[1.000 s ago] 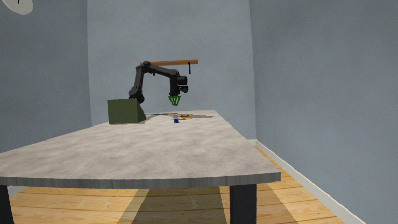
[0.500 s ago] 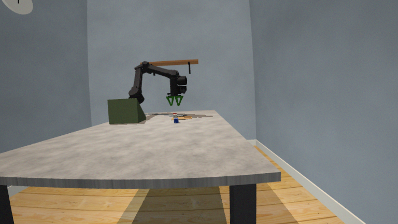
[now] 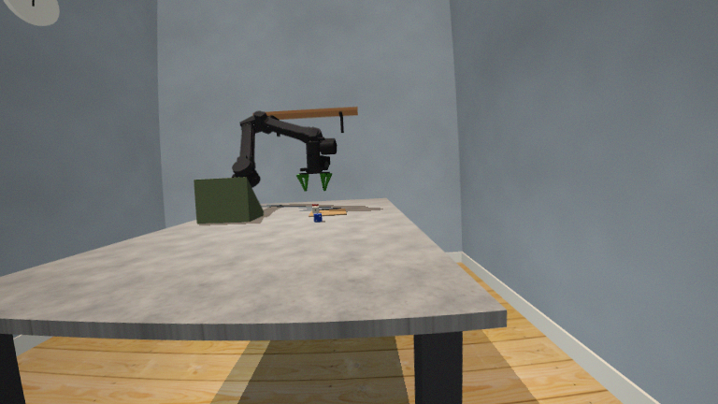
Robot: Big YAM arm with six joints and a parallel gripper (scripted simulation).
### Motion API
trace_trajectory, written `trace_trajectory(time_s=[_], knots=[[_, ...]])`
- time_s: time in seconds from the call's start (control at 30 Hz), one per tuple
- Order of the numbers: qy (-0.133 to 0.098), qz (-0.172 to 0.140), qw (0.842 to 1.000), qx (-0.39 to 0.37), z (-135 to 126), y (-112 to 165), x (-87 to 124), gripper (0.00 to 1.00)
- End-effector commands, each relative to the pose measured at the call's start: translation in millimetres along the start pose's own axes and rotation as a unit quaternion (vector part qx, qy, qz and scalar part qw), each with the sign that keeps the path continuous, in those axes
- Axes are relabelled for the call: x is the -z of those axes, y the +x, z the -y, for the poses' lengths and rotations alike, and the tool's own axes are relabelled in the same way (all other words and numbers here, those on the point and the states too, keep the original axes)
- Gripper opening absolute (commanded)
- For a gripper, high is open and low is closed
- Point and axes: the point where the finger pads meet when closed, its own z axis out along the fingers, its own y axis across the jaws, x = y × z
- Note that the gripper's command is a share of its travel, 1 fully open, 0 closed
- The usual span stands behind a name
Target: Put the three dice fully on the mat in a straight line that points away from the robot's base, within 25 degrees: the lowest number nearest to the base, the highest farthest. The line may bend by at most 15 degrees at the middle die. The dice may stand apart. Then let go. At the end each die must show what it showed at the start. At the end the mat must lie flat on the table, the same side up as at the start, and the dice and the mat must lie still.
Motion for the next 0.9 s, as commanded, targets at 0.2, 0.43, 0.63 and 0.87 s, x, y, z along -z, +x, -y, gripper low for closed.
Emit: trace_trajectory(time_s=[0.2, 0.43, 0.63, 0.87], knots=[[0.012, 0.005, 0.986, 0.168, -2, -15, 4, 1.00], [0.013, 0.005, 0.965, 0.260, -6, -20, 4, 1.00], [0.018, 0.005, 0.962, 0.273, -5, -18, 7, 1.00], [0.017, 0.005, 0.961, 0.275, -5, -18, 6, 0.39]])
